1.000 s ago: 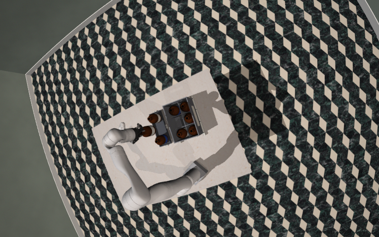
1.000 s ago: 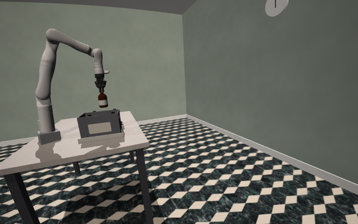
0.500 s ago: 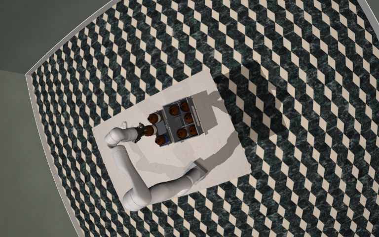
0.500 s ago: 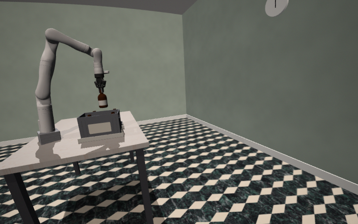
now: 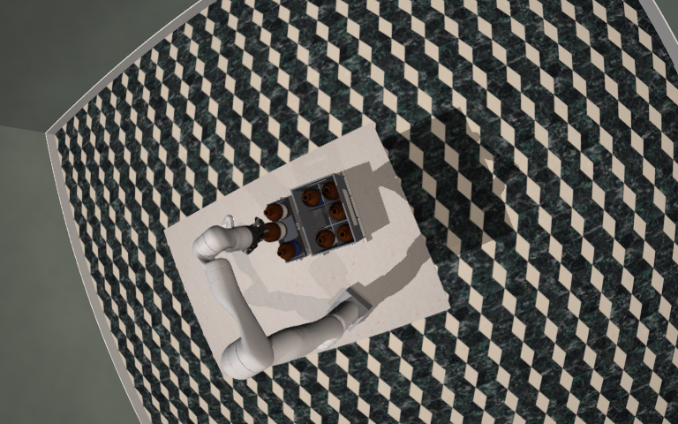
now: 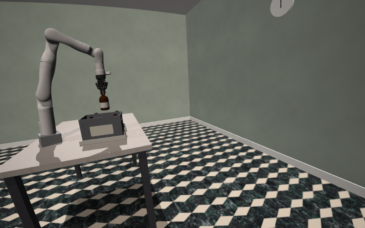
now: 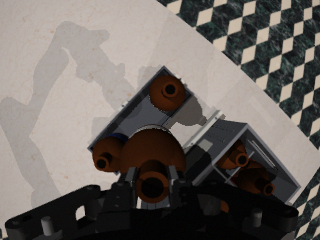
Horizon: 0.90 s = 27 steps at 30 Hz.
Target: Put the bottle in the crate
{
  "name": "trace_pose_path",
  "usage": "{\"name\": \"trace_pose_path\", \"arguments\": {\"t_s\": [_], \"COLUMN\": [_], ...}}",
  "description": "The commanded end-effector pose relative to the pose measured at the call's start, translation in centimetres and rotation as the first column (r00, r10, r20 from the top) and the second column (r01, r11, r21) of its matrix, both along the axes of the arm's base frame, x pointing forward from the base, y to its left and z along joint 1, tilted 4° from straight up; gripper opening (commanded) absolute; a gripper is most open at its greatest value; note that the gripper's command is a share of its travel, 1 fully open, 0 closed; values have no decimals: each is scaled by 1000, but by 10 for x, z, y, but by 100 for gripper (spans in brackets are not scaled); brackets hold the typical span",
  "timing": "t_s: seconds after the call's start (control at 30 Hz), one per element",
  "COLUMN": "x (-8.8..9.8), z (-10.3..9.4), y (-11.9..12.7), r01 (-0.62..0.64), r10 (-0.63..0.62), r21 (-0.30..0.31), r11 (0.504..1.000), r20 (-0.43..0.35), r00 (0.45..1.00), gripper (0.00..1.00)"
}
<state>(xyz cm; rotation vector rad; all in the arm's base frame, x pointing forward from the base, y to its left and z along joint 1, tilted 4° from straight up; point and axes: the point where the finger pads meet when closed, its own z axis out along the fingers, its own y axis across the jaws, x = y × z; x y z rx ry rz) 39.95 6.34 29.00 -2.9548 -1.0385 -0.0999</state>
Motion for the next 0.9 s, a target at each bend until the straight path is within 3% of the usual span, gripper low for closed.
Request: {"name": "trace_pose_path", "arguments": {"t_s": [0.0,0.87], "x": [0,-7], "z": [1,-1], "y": [-8,-60], "r01": [8,8], "r10": [-8,-8], "r21": [1,1], "r11": [1000,1000], "r20": [3,3], "r00": [1000,1000], "gripper": [0,0]}}
